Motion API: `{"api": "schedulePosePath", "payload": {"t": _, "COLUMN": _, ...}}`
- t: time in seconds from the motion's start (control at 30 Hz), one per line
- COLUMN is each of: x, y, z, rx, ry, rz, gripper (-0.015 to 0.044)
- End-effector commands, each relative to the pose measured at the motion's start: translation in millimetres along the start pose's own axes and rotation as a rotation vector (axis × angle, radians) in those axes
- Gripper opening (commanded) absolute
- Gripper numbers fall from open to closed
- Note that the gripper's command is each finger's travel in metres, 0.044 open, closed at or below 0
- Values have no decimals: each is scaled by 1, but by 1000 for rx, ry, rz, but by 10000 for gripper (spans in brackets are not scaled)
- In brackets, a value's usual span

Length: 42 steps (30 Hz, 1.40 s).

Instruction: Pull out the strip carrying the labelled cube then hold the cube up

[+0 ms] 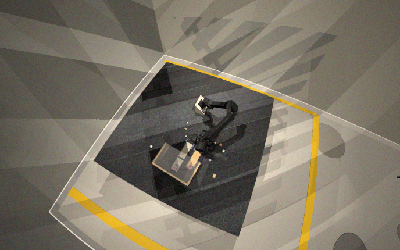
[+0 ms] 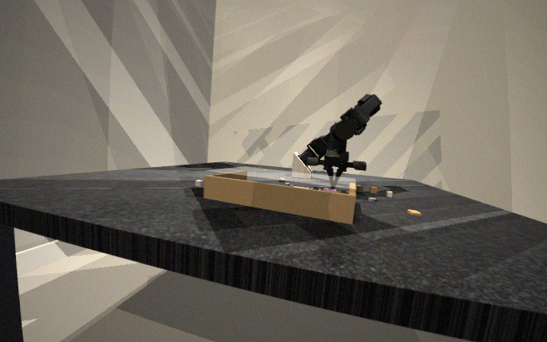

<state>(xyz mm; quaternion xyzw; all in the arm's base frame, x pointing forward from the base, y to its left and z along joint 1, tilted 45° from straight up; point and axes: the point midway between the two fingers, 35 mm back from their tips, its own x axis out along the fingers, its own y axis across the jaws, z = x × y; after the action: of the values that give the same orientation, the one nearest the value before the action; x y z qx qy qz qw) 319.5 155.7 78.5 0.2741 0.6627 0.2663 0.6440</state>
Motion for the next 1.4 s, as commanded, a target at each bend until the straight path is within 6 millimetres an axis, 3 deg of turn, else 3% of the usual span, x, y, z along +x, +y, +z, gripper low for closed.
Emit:
{"api": "schedulePosePath", "payload": {"t": 0.0, "x": 5, "y": 2, "z": -13, "rx": 2, "ry": 21, "rz": -3, "gripper": 0}}
{"api": "schedulePosePath", "payload": {"t": 1.37, "x": 4, "y": 2, "z": -74, "rx": 4, "ry": 23, "rz": -3, "gripper": 0}}
